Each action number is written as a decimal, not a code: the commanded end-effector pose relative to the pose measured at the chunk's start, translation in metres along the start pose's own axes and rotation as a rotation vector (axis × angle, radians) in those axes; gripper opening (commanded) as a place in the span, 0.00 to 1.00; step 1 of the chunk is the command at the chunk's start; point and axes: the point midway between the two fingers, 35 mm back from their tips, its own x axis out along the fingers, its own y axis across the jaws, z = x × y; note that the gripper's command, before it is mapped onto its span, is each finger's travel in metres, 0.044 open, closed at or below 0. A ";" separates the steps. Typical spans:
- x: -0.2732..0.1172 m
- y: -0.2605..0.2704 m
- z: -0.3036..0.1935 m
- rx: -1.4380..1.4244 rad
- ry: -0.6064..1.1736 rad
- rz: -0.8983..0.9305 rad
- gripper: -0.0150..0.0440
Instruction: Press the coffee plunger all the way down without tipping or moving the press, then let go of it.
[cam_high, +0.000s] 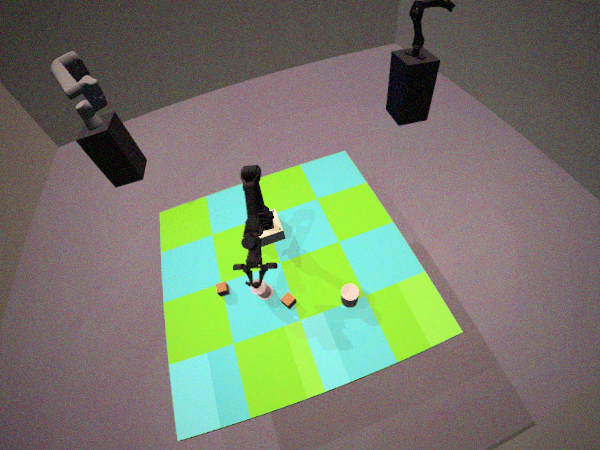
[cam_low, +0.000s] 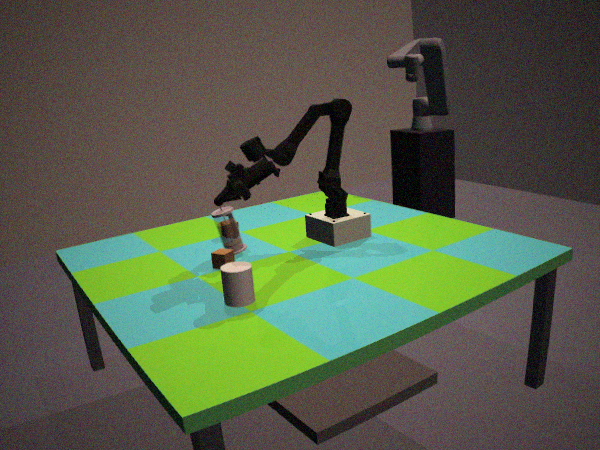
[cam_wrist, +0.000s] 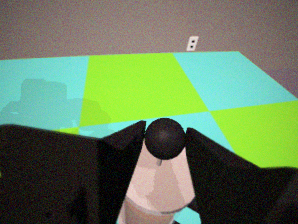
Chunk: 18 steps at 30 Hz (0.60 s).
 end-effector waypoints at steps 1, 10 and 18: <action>0.003 0.000 -0.006 -0.003 0.026 -0.001 0.46; 0.004 0.000 -0.005 -0.003 0.026 -0.001 0.46; 0.006 0.000 -0.004 -0.003 0.026 -0.001 0.46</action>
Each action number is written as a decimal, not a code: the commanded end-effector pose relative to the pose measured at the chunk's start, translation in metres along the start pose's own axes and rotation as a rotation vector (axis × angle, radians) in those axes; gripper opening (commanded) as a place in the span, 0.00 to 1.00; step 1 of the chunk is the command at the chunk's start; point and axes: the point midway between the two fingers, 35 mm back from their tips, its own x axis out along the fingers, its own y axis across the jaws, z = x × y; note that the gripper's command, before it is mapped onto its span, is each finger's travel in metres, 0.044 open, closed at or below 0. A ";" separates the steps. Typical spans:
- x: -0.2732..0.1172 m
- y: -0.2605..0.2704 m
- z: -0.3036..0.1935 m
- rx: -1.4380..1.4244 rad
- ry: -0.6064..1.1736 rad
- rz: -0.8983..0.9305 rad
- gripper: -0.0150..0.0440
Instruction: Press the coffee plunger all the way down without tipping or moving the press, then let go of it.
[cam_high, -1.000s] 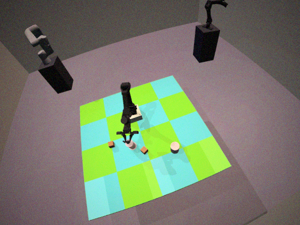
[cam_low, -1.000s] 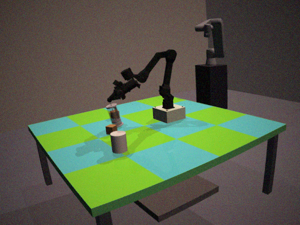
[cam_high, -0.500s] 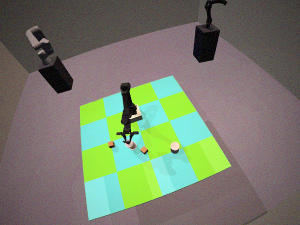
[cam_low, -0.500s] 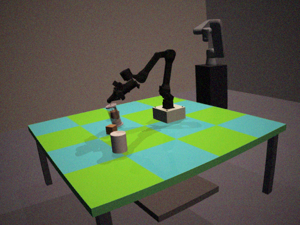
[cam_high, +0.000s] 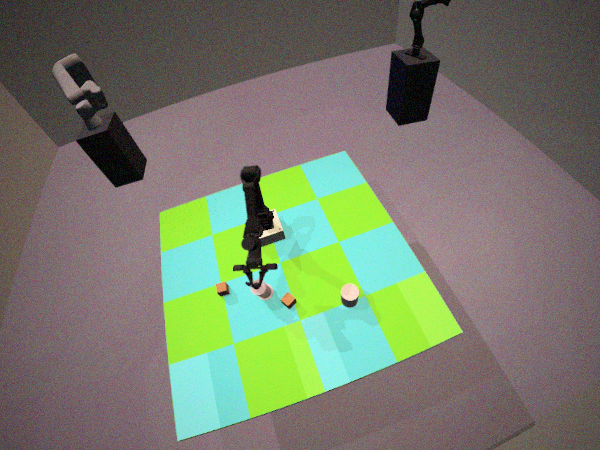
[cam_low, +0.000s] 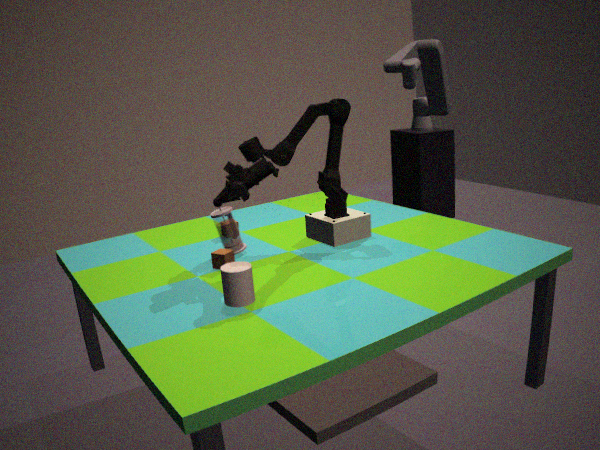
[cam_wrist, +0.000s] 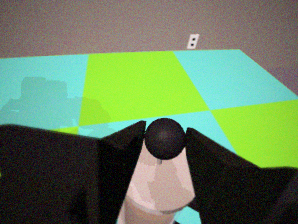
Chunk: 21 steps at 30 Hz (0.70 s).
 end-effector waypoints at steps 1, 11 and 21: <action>0.002 0.000 -0.004 -0.003 0.016 -0.001 0.46; 0.000 0.000 0.000 0.000 0.000 0.000 0.46; 0.000 0.000 0.000 0.000 0.000 0.000 0.91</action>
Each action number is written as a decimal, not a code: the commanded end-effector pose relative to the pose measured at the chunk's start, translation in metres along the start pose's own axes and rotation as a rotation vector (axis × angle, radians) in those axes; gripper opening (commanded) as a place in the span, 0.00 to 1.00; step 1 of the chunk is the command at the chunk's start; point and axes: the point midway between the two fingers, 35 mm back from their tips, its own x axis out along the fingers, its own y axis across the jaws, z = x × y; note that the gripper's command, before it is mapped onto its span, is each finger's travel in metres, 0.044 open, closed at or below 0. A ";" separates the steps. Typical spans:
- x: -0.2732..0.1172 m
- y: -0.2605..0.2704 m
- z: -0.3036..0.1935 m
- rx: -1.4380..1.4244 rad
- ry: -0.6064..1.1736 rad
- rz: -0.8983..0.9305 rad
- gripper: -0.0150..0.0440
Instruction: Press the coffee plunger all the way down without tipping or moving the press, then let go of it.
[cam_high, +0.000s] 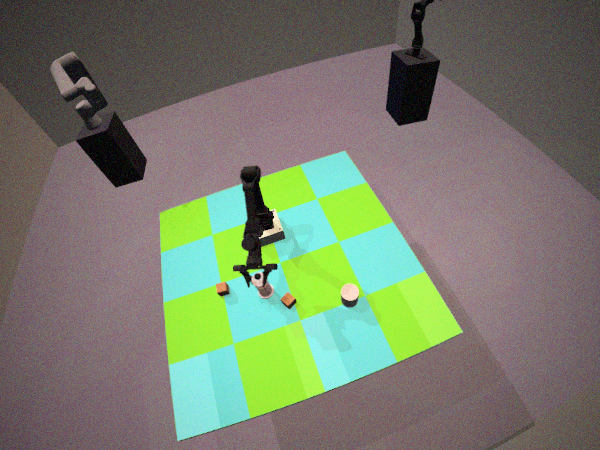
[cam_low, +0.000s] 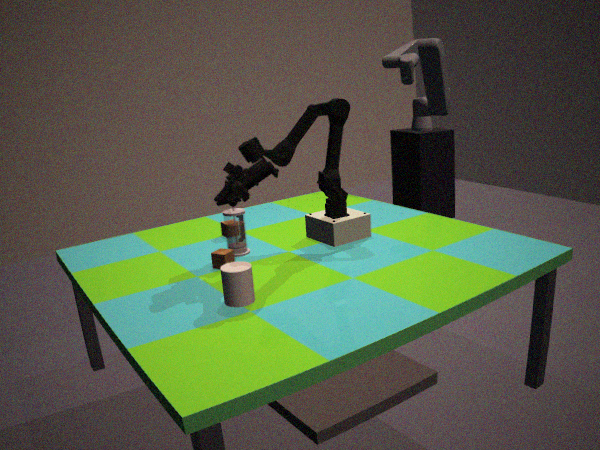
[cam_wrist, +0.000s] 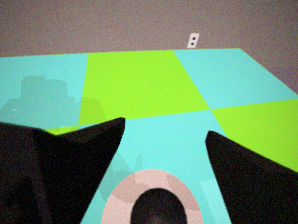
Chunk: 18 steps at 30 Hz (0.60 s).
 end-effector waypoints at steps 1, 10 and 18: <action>0.000 0.000 -0.001 0.000 0.002 0.000 0.95; -0.018 0.000 0.015 0.004 0.007 0.001 1.00; -0.080 0.000 0.045 -0.005 0.021 0.001 1.00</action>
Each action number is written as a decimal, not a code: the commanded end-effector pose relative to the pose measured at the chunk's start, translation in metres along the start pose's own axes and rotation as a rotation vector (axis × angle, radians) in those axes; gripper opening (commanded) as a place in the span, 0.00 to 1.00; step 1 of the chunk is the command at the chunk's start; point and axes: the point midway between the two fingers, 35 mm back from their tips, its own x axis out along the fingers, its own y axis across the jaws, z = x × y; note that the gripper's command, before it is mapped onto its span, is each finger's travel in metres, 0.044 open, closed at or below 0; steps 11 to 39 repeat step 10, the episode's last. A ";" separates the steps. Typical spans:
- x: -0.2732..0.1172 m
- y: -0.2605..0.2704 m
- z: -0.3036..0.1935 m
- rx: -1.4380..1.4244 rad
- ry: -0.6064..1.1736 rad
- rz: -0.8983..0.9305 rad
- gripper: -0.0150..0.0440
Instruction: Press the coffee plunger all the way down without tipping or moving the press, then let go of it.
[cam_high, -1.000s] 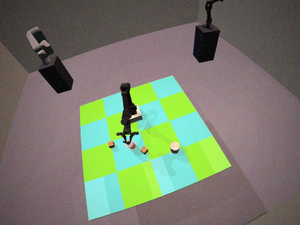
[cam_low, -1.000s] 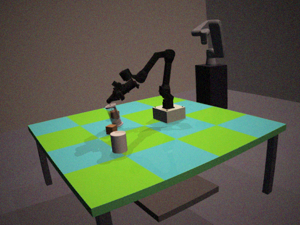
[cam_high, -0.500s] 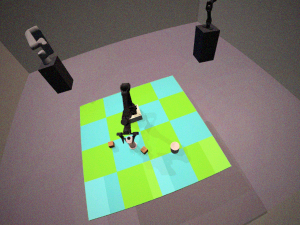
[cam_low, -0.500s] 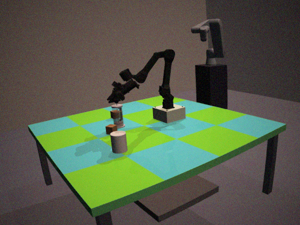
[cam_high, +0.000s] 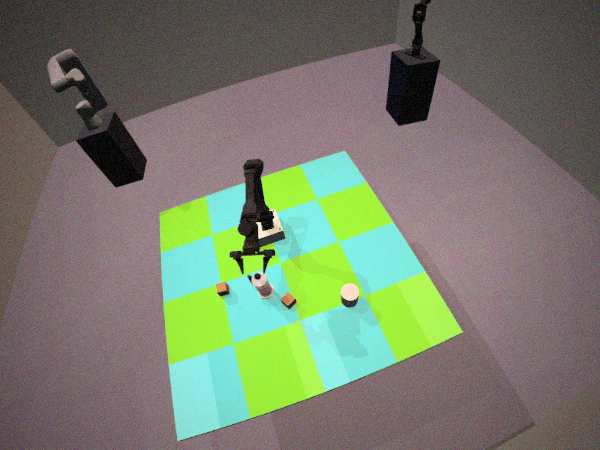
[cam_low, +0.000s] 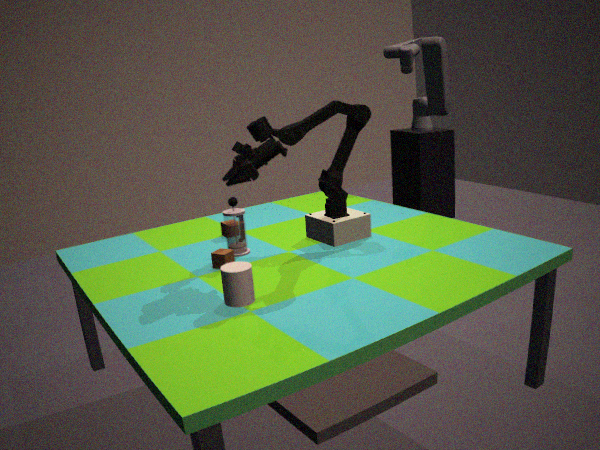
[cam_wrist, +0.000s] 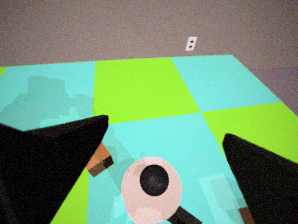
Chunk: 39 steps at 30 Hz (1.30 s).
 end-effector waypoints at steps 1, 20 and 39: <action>-0.020 0.000 0.007 -0.005 0.001 0.002 1.00; -0.019 0.000 0.005 -0.005 0.001 0.002 1.00; -0.019 0.000 0.005 -0.005 0.001 0.002 1.00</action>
